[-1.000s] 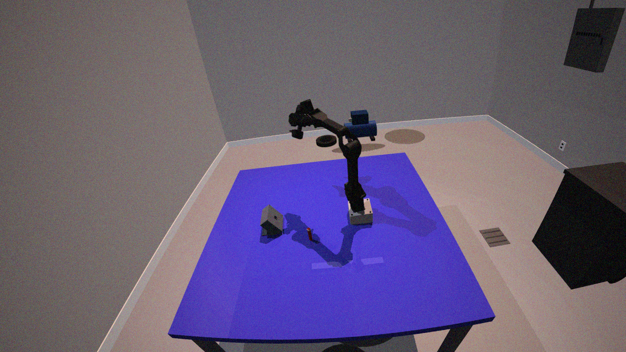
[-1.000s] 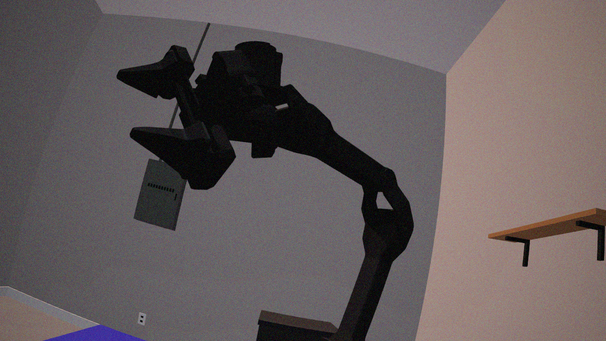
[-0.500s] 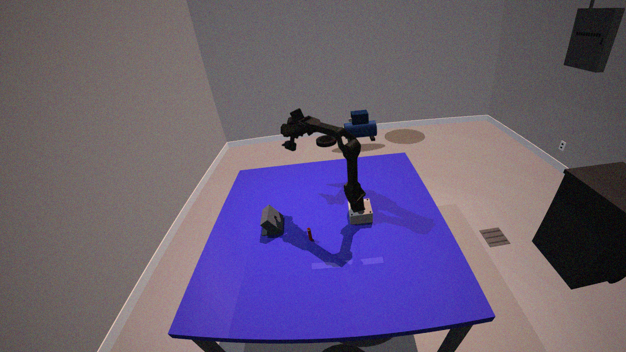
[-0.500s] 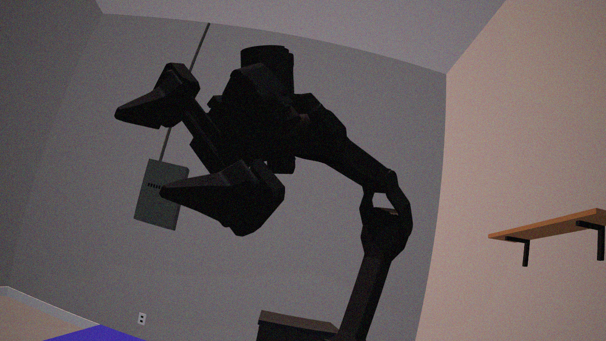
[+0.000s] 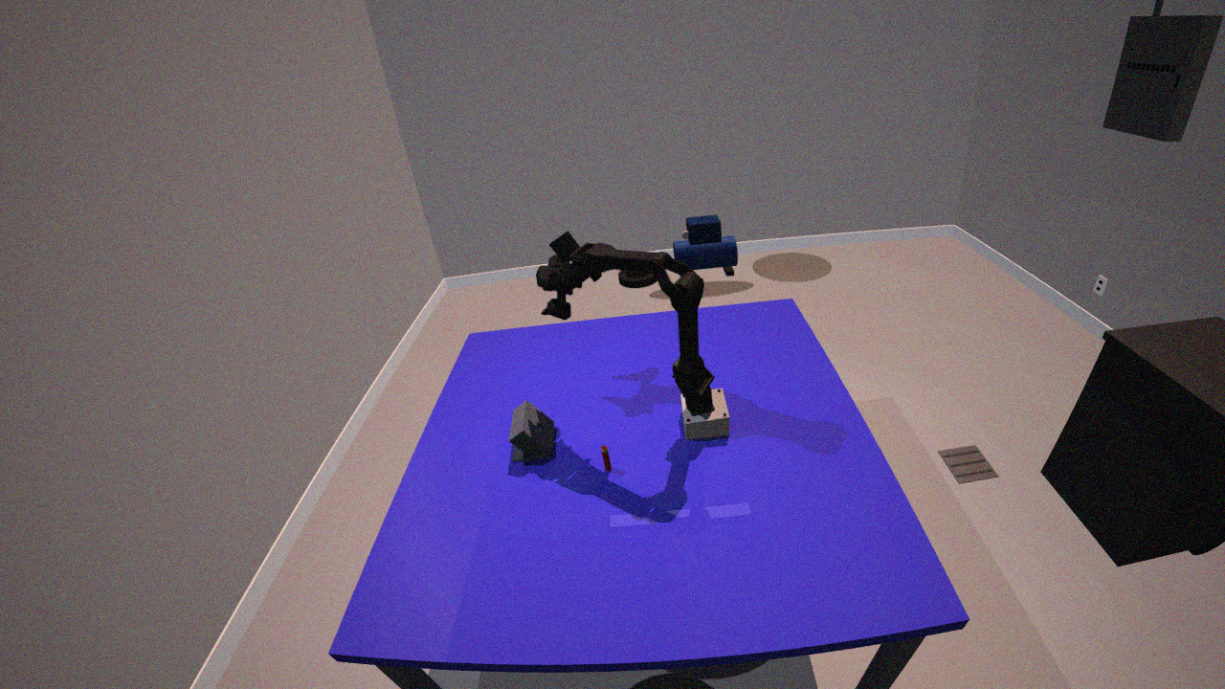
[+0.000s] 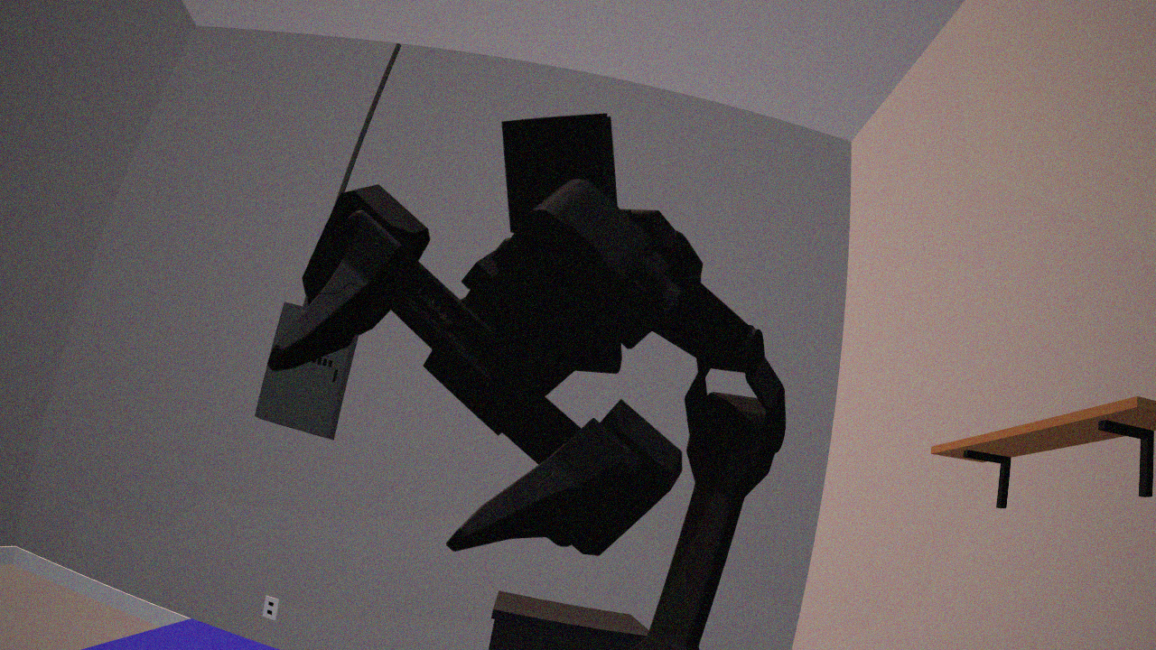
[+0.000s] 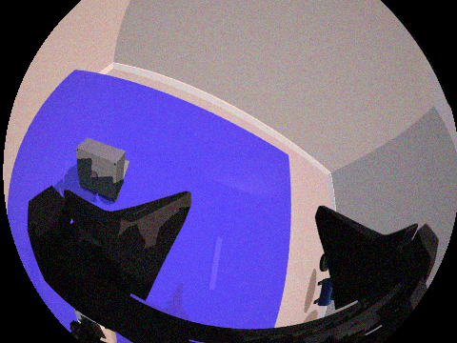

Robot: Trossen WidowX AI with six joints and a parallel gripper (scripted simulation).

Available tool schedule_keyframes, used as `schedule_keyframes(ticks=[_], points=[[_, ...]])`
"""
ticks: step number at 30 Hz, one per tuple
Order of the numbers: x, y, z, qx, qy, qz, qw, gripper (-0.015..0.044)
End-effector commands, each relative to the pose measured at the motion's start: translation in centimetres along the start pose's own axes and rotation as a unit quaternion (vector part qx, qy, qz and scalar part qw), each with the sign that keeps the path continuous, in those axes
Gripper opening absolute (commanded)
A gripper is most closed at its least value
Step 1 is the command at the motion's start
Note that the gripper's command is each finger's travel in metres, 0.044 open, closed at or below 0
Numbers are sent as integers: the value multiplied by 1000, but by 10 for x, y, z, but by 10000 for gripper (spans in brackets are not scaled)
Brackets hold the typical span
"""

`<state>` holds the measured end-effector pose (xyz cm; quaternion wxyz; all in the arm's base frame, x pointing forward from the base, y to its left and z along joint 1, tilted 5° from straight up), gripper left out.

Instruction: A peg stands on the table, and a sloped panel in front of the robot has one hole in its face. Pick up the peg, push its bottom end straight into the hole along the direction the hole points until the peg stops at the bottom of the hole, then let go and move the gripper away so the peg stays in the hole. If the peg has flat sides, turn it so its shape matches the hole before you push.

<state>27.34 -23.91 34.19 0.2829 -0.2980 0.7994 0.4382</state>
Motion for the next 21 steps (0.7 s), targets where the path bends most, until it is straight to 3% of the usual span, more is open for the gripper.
schedule_keyframes(ticks=[1,21], points=[[-2,-8,22,-32,-5,13,999,440],[-10,-24,119,-157,-1,66,985,440]])
Point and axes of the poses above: the point midway between the two fingers, 35 mm back from their tips, its own y axis back along the fingers, its own z axis across the jaws, x = y × z, the point moved 7 cm from there along y, back along the fingers, and after that the axes turned 1 degree about -y, right-handed, at the moved point
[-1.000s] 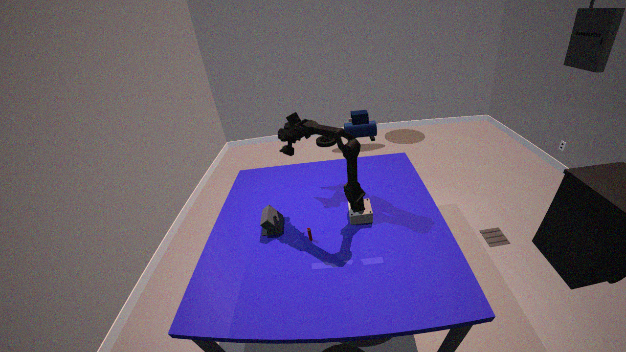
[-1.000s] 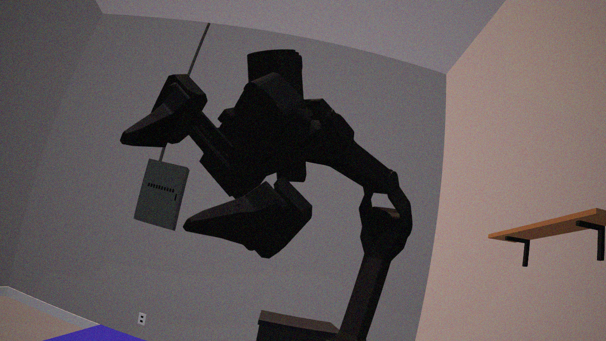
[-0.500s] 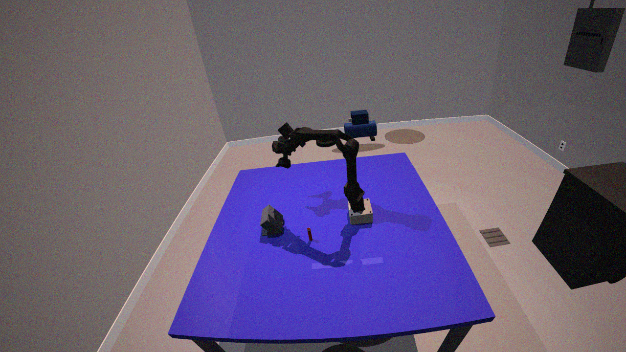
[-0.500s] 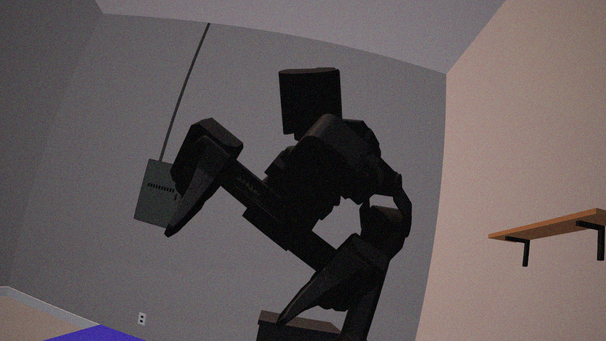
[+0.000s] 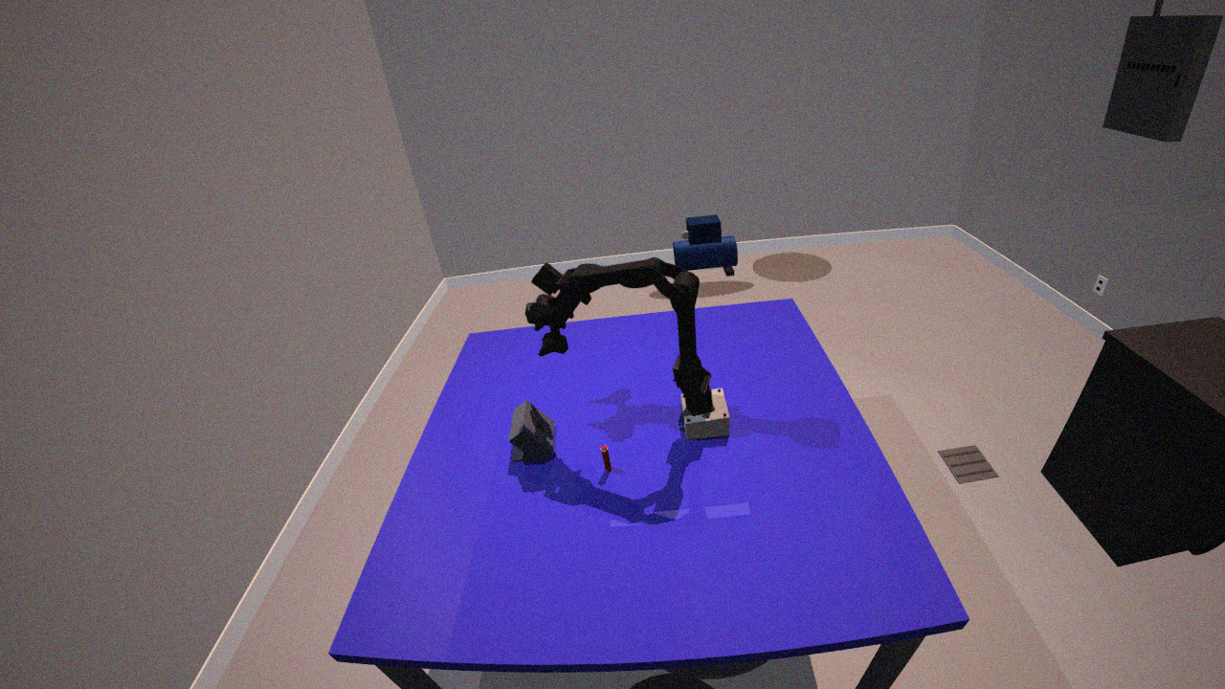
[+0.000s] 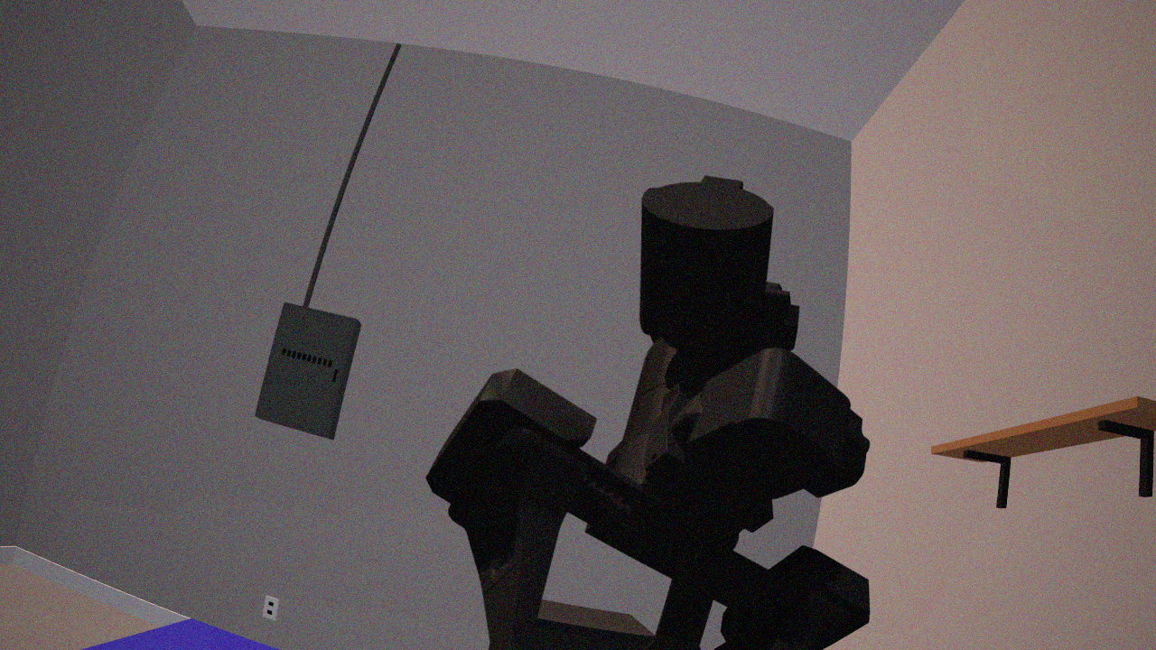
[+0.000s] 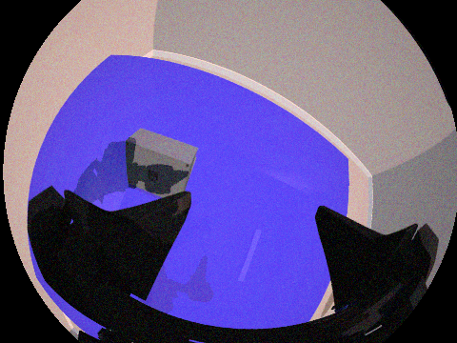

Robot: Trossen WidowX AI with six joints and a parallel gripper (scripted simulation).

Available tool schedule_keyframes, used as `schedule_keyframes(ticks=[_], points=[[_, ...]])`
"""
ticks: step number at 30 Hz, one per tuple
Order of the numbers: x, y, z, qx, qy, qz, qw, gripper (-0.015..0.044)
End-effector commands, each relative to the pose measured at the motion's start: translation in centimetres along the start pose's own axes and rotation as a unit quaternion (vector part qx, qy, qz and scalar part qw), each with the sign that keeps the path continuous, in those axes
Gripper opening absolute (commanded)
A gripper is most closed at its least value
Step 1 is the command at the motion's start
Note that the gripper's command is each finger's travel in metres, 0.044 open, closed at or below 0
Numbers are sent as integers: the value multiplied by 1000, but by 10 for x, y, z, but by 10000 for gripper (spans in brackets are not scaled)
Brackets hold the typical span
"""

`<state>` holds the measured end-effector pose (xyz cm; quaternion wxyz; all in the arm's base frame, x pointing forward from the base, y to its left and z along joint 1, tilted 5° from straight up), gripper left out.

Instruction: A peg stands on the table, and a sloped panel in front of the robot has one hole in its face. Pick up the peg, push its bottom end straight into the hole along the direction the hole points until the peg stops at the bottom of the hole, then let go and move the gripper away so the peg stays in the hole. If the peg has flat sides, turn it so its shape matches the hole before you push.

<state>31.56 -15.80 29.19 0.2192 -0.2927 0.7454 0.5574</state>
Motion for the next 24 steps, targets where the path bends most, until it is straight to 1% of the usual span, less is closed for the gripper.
schedule_keyframes(ticks=[1,14,24], points=[[0,-9,21,-26,1,19,999,440],[0,-23,80,-93,14,66,993,440],[6,-27,126,-135,29,104,985,440]])
Point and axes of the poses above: the point midway between the two fingers, 35 mm back from their tips, its own y axis back along the fingers, its own z axis across the jaws, x = y × z, the point moved 7 cm from there along y, back along the fingers, and after that the axes turned 1 degree about -y, right-handed, at the moved point
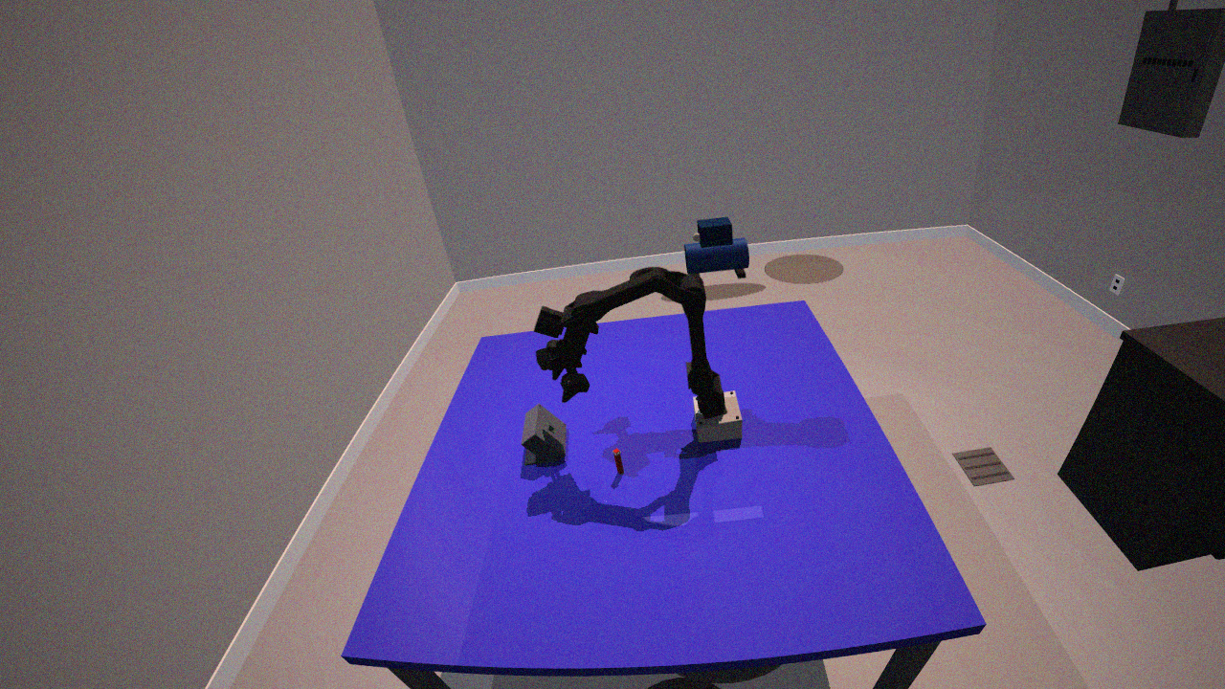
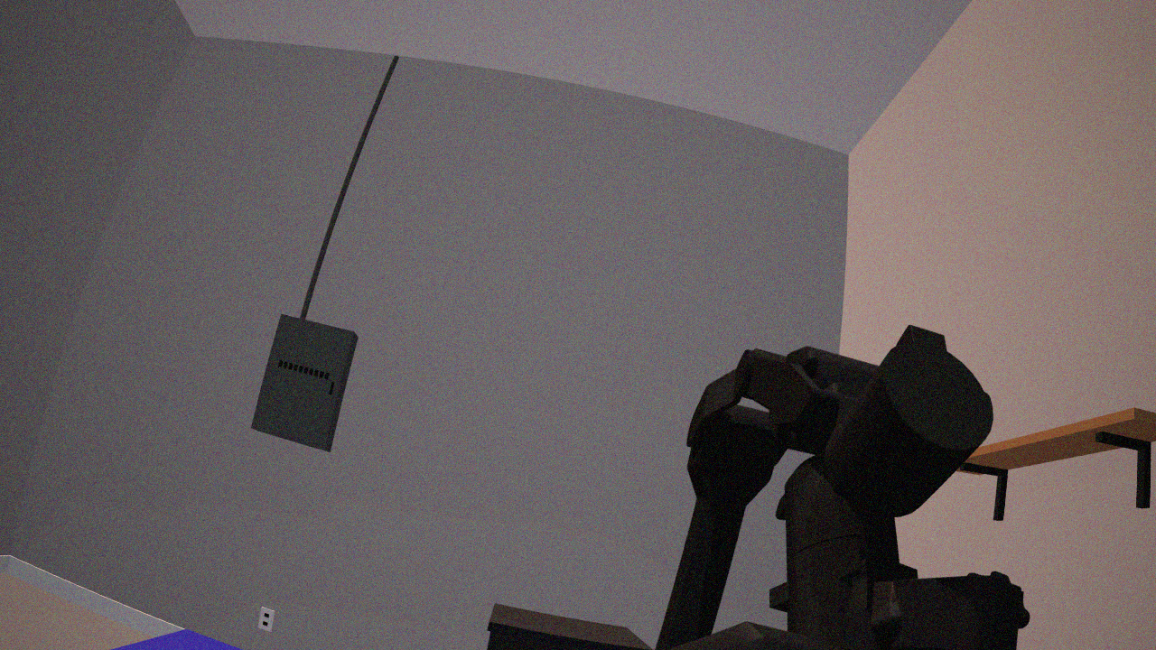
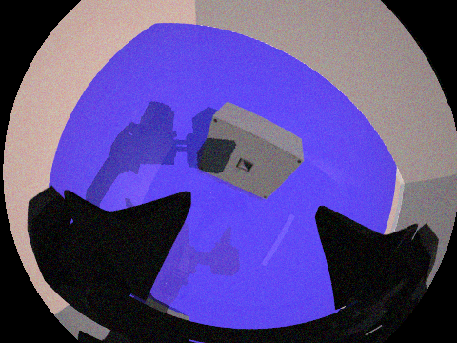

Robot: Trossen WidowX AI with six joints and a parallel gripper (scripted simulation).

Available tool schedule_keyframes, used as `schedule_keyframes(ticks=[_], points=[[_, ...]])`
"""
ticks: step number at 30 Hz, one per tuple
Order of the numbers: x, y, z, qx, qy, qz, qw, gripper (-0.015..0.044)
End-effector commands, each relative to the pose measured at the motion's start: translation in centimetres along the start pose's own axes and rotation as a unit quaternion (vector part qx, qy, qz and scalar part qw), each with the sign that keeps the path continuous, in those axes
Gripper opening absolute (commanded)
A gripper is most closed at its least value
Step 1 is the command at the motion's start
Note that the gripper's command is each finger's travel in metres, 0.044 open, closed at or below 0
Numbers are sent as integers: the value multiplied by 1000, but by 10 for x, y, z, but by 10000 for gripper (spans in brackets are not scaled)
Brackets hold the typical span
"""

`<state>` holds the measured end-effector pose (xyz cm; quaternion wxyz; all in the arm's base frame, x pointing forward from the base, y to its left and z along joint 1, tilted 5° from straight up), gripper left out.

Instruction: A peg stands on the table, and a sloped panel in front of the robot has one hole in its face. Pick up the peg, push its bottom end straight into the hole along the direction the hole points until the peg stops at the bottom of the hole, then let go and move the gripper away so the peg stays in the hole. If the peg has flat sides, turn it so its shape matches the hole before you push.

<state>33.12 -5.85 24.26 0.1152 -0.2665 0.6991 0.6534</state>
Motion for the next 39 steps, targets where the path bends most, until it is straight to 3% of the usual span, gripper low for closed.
schedule_keyframes(ticks=[1,39], points=[[3,-8,20,-18,5,24,1000,440],[57,-28,166,-99,99,203,969,440]])
Point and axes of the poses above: the point midway between the two fingers, 35 mm back from their tips, its own y axis back along the fingers, its own z axis across the jaws, x = y × z, the point moved 7 cm from there along y, back along the fingers, and after that the axes turned 1 degree about -y, right-handed, at the moved point
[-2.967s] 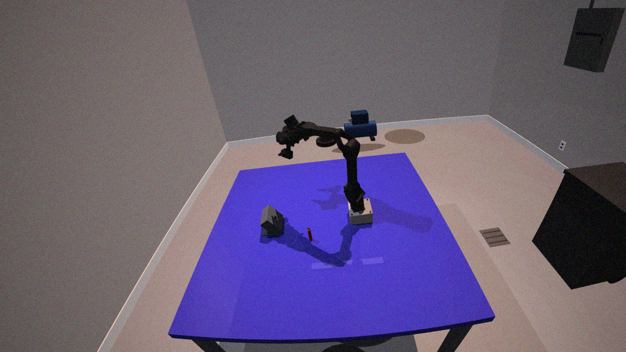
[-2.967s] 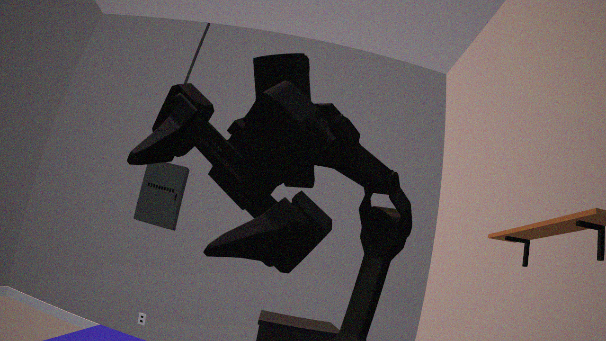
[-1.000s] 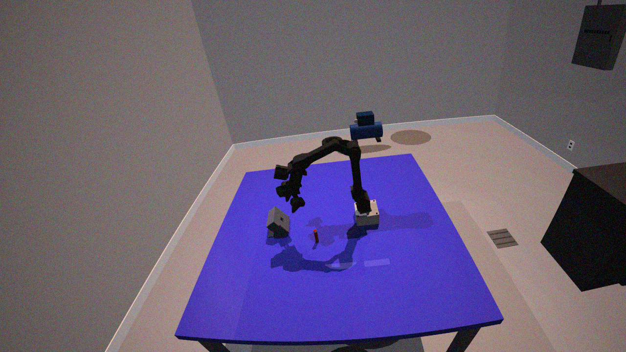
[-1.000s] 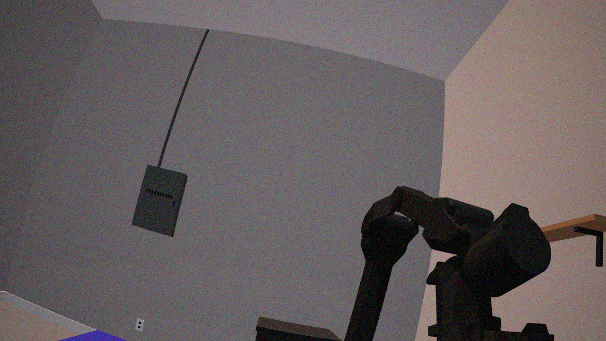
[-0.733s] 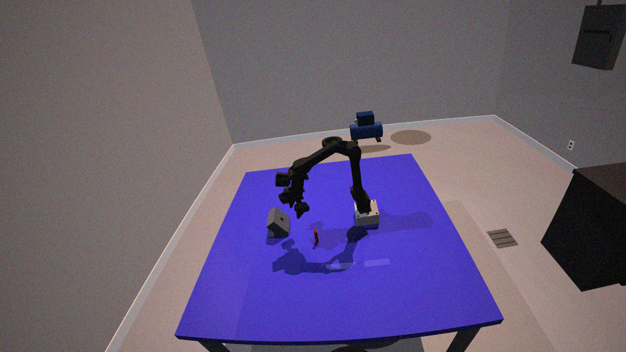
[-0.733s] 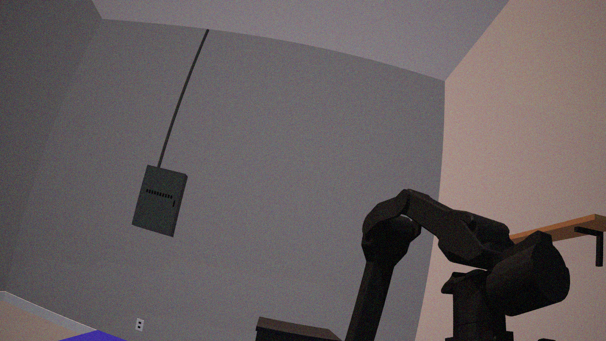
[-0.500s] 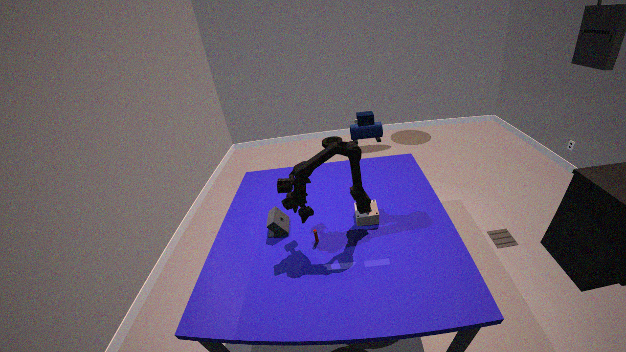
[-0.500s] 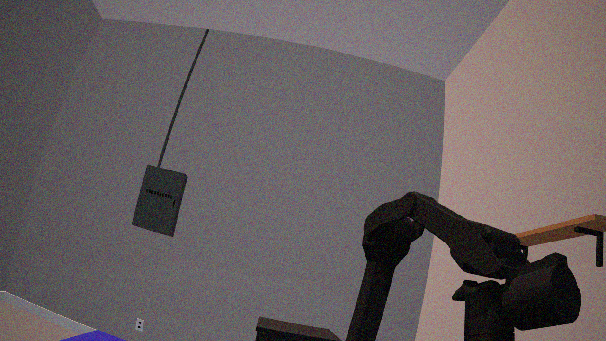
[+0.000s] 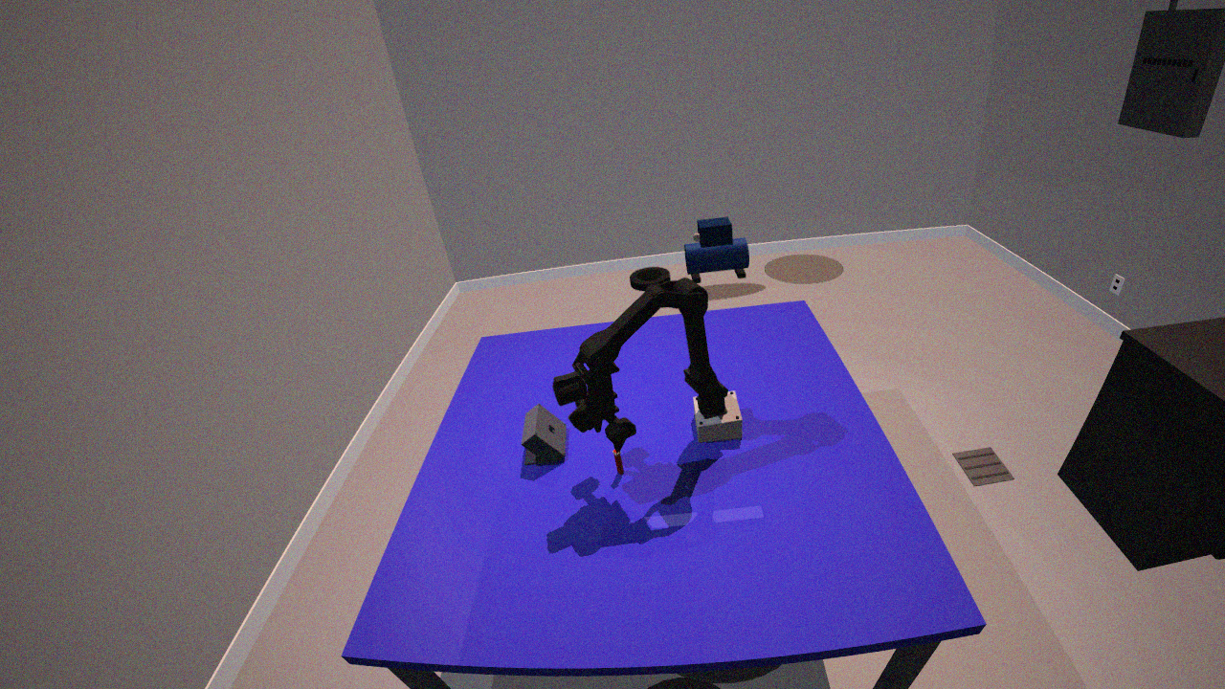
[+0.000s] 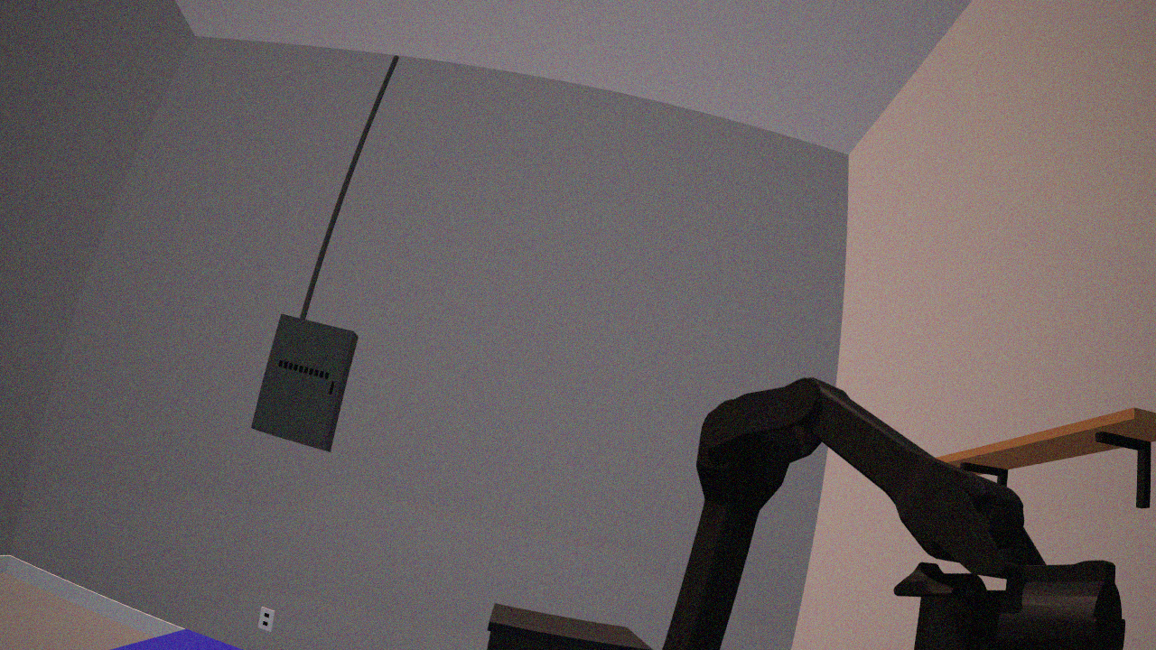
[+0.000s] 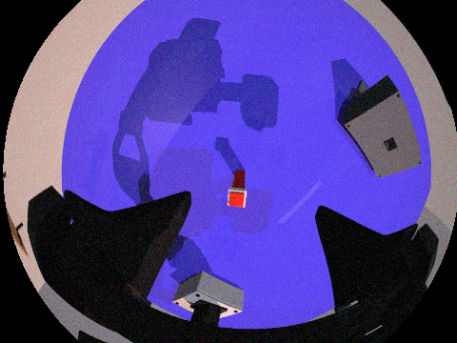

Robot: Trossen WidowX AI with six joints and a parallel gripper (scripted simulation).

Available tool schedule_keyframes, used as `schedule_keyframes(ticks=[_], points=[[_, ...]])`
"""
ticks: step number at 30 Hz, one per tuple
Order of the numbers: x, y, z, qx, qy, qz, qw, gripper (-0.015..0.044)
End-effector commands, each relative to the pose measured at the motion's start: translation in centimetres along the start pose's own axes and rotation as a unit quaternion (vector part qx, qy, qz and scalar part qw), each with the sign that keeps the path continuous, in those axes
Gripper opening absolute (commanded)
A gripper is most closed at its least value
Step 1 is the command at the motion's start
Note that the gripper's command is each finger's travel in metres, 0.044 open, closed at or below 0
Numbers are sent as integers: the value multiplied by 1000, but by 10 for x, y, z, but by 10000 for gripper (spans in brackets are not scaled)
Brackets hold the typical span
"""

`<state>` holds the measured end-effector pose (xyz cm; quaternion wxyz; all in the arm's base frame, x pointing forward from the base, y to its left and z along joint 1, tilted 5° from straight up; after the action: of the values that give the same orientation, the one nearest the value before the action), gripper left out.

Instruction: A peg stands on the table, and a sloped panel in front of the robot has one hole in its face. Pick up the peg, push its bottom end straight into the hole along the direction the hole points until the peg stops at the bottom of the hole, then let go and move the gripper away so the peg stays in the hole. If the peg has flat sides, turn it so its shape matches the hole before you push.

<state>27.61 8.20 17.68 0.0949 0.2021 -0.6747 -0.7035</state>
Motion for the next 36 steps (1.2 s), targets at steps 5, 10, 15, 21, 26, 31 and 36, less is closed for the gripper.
schedule_keyframes(ticks=[5,10,15,21,26,31,36], points=[[5,-7,14,0,10,27,1000,440],[5,-10,15,0,10,26,1000,440],[4,-17,14,0,10,26,1000,440],[4,-27,14,0,10,26,1000,440],[5,-36,14,0,10,26,1000,440],[5,-44,14,0,10,27,1000,440],[6,-52,14,0,10,27,1000,440]])
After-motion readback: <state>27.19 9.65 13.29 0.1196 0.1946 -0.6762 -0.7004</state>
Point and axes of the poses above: the point midway between the two fingers, 35 mm back from their tips, its own y axis back along the fingers, its own z axis across the jaws, x = y × z, the point moved 7 cm from there along y, back along the fingers, and after that the axes turned 1 degree about -y, right-handed, at the moved point
